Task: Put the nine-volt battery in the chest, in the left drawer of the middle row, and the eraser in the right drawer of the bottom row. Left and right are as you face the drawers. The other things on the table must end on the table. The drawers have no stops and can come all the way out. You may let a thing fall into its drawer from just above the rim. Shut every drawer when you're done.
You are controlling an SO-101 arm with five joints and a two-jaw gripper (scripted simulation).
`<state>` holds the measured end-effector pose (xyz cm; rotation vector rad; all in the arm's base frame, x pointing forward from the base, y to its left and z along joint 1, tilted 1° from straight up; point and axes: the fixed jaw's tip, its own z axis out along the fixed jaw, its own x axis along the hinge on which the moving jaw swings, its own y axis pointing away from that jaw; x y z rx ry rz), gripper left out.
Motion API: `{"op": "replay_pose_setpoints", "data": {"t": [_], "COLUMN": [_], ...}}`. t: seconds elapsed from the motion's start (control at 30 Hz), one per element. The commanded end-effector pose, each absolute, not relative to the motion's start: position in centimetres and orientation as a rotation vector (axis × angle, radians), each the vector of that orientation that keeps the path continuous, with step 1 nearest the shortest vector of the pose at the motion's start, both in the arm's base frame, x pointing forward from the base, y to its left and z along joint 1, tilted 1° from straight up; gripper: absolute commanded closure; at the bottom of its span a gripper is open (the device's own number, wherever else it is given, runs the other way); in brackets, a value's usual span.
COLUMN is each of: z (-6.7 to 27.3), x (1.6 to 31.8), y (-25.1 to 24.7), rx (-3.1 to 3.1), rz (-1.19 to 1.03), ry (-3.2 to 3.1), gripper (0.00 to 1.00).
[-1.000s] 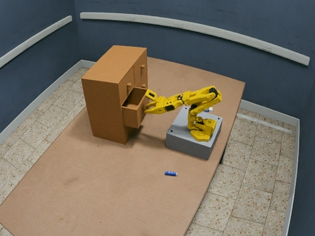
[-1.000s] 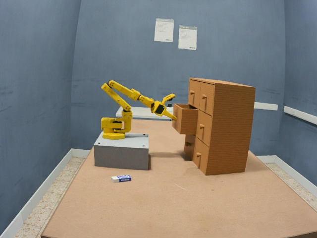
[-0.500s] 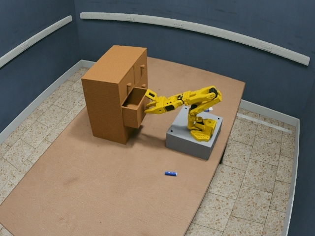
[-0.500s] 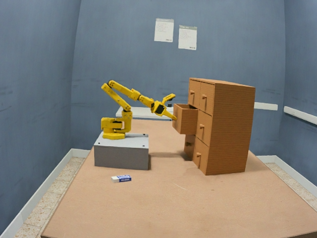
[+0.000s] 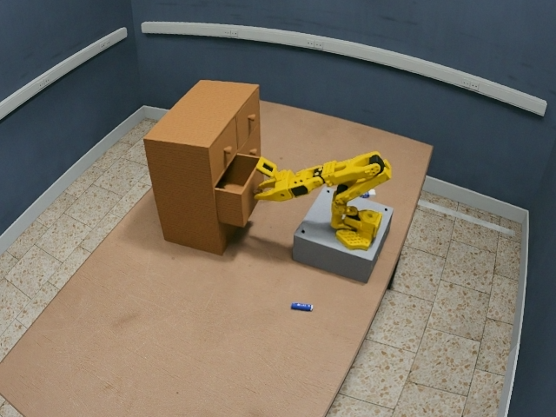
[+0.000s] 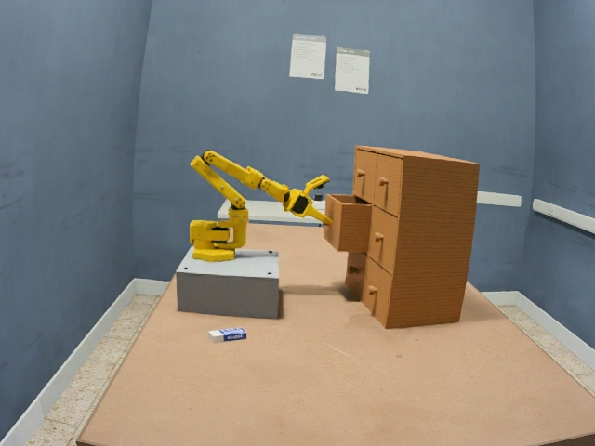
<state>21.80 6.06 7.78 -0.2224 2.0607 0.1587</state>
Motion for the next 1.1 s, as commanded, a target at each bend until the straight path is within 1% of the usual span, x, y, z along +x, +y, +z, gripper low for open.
{"op": "replay_pose_setpoints", "data": {"t": [0.0, 1.07], "z": [7.45, 7.21], "x": [21.66, 21.52], "y": [5.91, 5.87], "rx": [-0.224, -0.224], "rz": [0.152, 0.152], "ry": [2.067, 2.067], "gripper": [0.79, 0.79]}}
